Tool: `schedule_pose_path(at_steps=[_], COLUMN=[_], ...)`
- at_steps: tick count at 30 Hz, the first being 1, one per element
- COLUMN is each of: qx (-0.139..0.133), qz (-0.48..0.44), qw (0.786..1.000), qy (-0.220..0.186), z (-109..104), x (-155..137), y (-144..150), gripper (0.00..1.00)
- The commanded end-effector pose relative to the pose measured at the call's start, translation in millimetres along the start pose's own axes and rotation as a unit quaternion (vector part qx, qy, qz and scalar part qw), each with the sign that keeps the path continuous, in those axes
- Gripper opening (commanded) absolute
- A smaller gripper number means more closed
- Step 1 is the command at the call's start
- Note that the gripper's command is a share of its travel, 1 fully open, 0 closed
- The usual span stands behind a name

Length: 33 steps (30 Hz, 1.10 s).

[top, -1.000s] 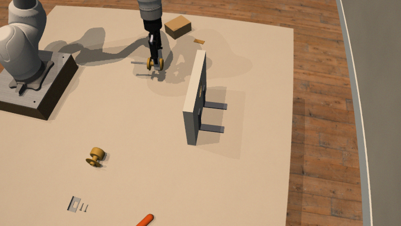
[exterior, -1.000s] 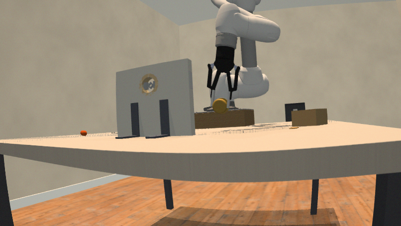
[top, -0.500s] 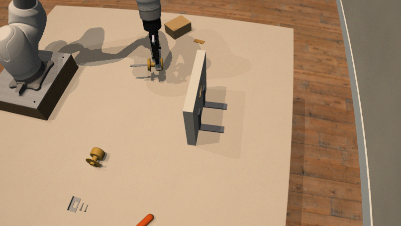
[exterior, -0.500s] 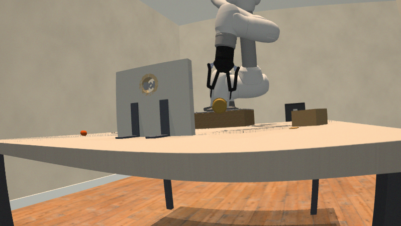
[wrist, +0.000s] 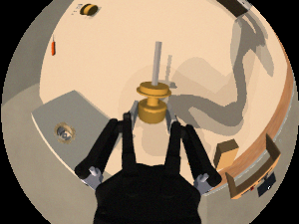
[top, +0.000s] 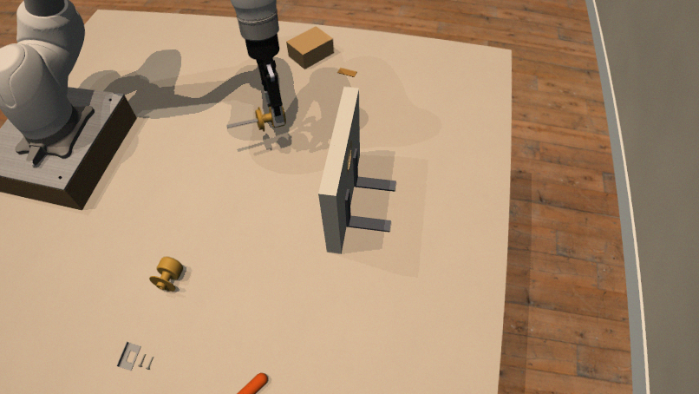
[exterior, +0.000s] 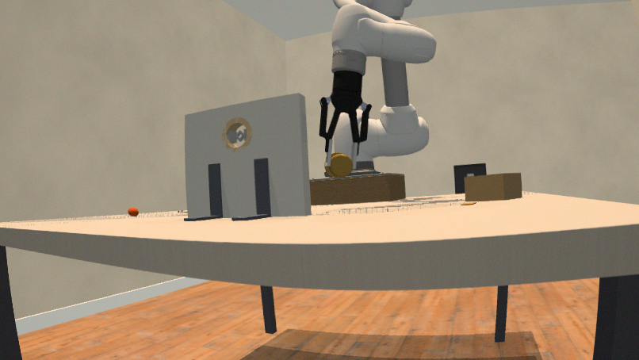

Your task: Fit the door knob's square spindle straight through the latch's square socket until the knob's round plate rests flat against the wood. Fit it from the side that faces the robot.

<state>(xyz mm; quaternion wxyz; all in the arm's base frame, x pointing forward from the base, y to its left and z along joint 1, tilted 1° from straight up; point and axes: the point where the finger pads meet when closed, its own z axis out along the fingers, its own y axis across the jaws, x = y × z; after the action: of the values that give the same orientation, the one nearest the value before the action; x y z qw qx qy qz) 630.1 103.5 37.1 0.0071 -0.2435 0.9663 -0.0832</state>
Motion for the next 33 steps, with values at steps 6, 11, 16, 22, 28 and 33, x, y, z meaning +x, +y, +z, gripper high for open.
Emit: schedule_pose_path(at_steps=[6, 11, 16, 22, 28, 33], qx=[-0.007, -0.007, -0.007, -0.011, -0.014, -0.014], qz=[-0.152, -0.17, -0.172, -0.254, -0.335, -0.353], qw=[0.988, 0.985, 0.985, 0.967, 0.942, 0.935], qy=[-0.013, -0.015, -0.015, -0.021, -0.029, -0.031], z=[-0.9, -4.6, -5.9, -6.3, -6.8, -11.8], x=[0.9, 5.0, 6.6, 7.2, 7.6, 13.3], y=[-3.3, -18.9, -24.8, -26.6, -28.5, -49.6], gripper=[0.42, 0.42, 0.42, 0.42, 0.42, 0.42])
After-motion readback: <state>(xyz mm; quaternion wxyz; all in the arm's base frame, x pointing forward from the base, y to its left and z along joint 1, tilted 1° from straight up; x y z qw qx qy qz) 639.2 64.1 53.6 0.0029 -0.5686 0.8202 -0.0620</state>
